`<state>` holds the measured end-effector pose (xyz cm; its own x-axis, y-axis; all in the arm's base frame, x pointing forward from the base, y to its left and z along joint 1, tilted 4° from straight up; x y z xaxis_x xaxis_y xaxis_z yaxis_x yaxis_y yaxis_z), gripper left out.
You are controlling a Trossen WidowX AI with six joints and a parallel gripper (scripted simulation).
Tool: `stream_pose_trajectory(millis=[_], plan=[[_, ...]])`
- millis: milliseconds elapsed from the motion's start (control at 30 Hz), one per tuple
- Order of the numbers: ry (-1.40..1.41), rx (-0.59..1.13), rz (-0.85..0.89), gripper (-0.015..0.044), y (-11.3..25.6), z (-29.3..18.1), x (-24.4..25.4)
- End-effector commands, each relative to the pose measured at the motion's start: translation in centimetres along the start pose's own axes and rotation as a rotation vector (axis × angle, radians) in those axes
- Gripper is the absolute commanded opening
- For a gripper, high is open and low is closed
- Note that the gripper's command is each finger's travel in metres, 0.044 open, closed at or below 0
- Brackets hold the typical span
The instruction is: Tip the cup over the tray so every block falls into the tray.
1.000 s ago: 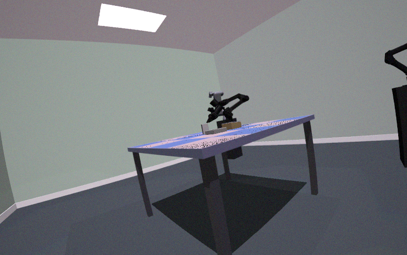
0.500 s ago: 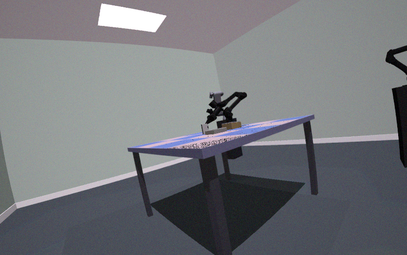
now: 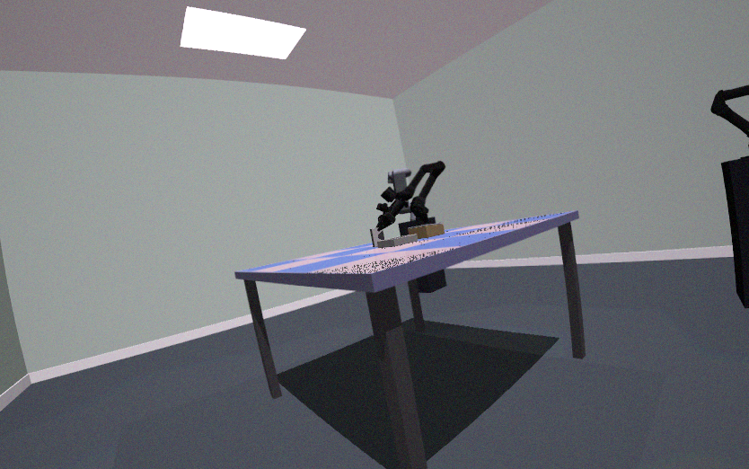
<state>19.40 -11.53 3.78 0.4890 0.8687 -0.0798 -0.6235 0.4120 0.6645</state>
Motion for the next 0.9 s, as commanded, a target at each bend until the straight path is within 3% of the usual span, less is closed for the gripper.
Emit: stream_pose_trajectory(millis=[0, 867], plan=[[0.003, 0.012, 0.004, 0.044, -0.7, -0.4, 0.1], [0.003, 0.012, 0.004, 0.044, -3.9, -1.5, 0.2]])
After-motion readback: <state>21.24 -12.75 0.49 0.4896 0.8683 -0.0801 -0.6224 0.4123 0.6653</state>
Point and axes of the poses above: the point midway between the two fingers, 35 mm back from their tips, its own y axis back along the fingers, its own x axis across the jaws, z = x × y, the point moved 1 cm from there along y, back along the fingers, and after that the axes turned 3 degrees about y, right-handed, at the moved point
